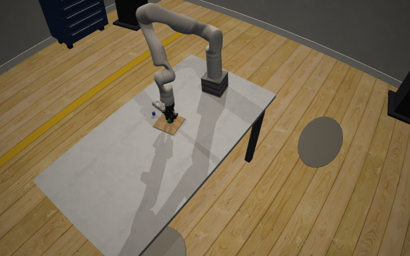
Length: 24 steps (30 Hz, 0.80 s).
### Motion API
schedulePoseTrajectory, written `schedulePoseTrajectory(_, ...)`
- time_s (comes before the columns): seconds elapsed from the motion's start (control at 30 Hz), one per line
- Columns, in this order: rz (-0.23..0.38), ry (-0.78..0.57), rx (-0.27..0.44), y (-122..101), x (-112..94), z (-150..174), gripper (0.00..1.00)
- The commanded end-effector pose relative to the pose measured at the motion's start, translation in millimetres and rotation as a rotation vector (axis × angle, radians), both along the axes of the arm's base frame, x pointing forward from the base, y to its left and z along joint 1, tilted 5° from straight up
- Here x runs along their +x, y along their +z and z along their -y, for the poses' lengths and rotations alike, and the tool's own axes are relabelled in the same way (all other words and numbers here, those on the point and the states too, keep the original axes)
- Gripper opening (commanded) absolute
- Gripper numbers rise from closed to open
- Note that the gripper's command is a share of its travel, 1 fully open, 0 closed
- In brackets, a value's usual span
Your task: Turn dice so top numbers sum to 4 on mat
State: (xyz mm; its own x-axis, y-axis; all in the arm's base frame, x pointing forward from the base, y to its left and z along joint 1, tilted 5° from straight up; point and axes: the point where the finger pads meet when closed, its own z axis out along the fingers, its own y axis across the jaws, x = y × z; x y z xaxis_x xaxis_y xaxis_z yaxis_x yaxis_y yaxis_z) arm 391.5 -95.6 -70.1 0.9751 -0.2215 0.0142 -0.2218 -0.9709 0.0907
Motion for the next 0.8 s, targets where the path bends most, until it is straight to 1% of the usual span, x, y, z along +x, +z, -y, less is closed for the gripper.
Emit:
schedulePoseTrajectory(0.0, 0.009, -0.001, -0.003, 12, 3, 1, 0.31)
schedulePoseTrajectory(0.33, 0.009, -0.001, -0.003, 64, 3, -4, 0.31)
schedulePoseTrajectory(0.4, 0.009, -0.001, -0.003, 64, 3, -4, 0.31)
schedulePoseTrajectory(0.57, 0.009, -0.001, -0.003, 80, 3, -5, 0.31)
schedulePoseTrajectory(0.73, 0.009, -0.001, -0.003, 83, 3, -6, 0.31)
schedulePoseTrajectory(0.77, 0.009, -0.001, -0.003, 83, 3, -6, 1.0)
